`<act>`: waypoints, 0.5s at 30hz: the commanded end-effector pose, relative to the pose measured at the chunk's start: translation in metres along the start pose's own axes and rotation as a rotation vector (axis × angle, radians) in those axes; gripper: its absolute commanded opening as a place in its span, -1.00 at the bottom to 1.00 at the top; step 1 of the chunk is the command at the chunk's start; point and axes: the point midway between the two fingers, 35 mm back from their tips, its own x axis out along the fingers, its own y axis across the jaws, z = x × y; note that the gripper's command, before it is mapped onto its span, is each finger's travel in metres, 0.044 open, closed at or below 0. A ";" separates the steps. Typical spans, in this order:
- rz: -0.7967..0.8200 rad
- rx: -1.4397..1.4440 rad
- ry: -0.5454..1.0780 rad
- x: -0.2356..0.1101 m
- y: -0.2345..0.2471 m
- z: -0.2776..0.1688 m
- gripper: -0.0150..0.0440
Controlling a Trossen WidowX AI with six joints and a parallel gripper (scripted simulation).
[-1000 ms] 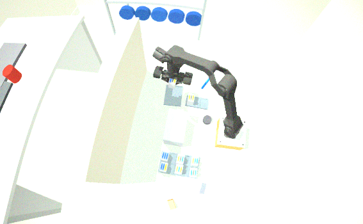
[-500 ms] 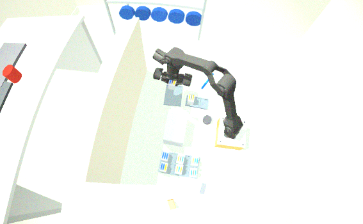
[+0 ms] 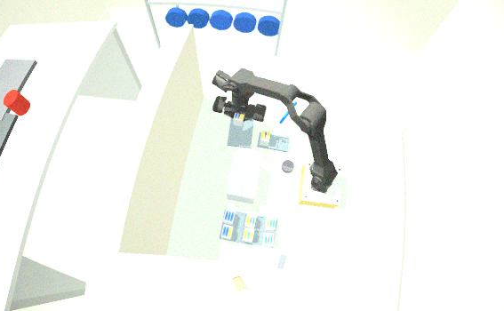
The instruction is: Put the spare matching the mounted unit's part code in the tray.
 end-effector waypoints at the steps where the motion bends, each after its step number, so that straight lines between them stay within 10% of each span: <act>1: -0.004 0.003 0.003 0.006 -0.001 -0.001 -0.49; 15: -0.004 0.003 0.003 0.019 -0.001 -0.001 -0.49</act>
